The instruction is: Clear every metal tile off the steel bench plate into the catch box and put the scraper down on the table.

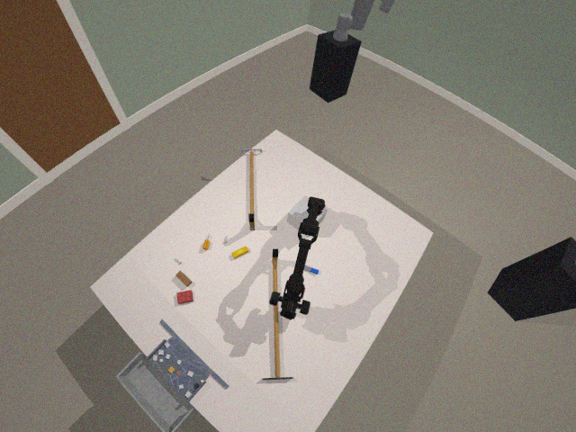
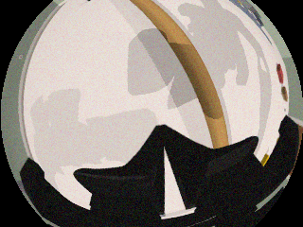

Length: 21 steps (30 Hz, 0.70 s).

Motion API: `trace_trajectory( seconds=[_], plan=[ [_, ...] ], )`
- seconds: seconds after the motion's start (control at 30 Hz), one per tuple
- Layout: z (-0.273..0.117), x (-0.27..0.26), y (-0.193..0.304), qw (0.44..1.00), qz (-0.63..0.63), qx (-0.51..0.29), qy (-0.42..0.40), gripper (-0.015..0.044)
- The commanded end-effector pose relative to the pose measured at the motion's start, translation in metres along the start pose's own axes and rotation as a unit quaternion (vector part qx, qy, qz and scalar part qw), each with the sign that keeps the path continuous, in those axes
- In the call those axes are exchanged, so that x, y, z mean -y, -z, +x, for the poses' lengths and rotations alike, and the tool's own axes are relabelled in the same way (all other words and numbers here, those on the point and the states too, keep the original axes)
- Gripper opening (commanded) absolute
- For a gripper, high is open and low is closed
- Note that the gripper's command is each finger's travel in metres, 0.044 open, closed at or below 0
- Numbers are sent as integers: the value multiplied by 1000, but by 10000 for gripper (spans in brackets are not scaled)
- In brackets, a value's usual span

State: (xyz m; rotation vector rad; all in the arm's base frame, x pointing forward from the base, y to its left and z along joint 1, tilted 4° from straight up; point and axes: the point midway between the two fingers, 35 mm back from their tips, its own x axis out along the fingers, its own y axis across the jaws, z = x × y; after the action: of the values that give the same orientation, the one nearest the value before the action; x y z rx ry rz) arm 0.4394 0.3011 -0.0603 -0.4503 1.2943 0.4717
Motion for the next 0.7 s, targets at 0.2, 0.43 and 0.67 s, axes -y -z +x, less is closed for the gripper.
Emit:
trace_trajectory(
  seconds=[0.2,0.43,0.67],
  plan=[
    [11,2,6,1000,-1,-5,0,0],
    [12,8,3,1000,-1,-4,0,0],
    [12,15,0,1000,-1,-3,1,0]
  ],
)
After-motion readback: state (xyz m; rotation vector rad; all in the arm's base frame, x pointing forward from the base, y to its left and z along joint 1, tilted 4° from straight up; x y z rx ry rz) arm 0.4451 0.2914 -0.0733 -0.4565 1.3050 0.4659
